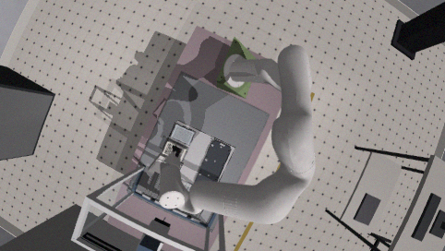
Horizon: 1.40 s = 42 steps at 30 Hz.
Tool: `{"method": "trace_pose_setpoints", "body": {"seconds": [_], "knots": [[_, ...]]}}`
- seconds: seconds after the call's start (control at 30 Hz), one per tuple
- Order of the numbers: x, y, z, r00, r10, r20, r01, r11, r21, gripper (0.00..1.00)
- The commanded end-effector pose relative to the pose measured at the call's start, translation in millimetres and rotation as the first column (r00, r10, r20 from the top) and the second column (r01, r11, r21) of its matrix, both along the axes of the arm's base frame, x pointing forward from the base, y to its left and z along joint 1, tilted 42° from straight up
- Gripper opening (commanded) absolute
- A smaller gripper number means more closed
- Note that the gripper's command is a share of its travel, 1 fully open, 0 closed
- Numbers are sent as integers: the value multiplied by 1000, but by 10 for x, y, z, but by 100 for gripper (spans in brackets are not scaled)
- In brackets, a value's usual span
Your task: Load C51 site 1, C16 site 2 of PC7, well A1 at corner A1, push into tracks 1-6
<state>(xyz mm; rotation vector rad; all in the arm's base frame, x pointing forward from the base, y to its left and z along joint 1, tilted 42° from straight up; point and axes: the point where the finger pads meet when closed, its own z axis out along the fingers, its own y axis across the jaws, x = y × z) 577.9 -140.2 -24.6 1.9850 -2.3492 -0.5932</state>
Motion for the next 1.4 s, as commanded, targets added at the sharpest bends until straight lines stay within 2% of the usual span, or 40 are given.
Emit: {"method": "trace_pose_setpoints", "body": {"seconds": [0.0,0.03,0.2,0.27,0.4,0.47,0.53,0.67,0.73,0.83,0.9,1.03,1.1,1.23,1.37], "knots": [[166,33,-82,1000,4,14,-5,998,55,100],[208,46,-105,1000,7,23,-8,997,83,100],[308,77,-159,1000,6,23,-8,996,83,100],[392,106,-204,999,11,49,-18,989,144,100],[486,138,-255,999,11,49,-18,989,144,100],[570,170,-299,997,15,79,-30,979,202,100],[654,202,-343,997,15,81,-31,978,205,100],[659,204,-345,997,15,81,-31,978,205,100],[743,238,-387,993,17,115,-47,965,259,100],[825,272,-427,993,17,119,-49,963,265,100],[909,310,-466,988,18,156,-67,947,316,100],[983,343,-500,987,18,163,-70,943,324,100],[1067,383,-535,979,17,203,-92,925,370,100],[1132,413,-562,977,16,212,-97,920,380,100],[1270,484,-613,964,11,266,-129,893,432,100]]}}
